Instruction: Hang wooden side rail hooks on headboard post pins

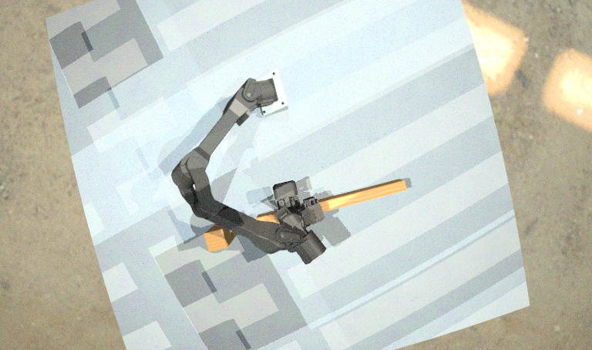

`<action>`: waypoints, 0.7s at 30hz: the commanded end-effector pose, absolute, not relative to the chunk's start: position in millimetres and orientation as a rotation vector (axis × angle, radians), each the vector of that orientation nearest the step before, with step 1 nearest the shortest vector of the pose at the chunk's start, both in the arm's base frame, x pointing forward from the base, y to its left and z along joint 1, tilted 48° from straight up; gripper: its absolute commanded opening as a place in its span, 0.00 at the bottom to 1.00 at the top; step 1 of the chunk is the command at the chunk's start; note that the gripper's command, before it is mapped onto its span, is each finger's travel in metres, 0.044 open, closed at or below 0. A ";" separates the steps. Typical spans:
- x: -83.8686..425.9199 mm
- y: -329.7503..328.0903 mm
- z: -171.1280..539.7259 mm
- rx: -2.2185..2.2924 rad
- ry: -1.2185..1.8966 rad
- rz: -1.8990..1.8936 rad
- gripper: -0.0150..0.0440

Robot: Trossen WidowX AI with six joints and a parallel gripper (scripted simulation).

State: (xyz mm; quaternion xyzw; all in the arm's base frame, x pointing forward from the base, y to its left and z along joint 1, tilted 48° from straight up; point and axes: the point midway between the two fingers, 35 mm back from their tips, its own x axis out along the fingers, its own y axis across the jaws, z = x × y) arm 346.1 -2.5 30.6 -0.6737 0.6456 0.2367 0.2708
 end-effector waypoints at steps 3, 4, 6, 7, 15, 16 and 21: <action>348.8 1.9 34.7 -1.816 1.722 0.624 0.25; 348.8 2.0 34.8 -1.816 1.722 0.624 0.25; 348.8 2.2 35.0 -1.816 1.722 0.624 0.25; 348.8 2.4 35.1 -1.816 1.722 0.624 0.25; 348.7 3.3 36.0 -1.816 1.722 0.625 0.25; 348.7 3.5 36.1 -1.816 1.722 0.625 0.25; 348.6 4.1 36.6 -1.816 1.722 0.625 0.25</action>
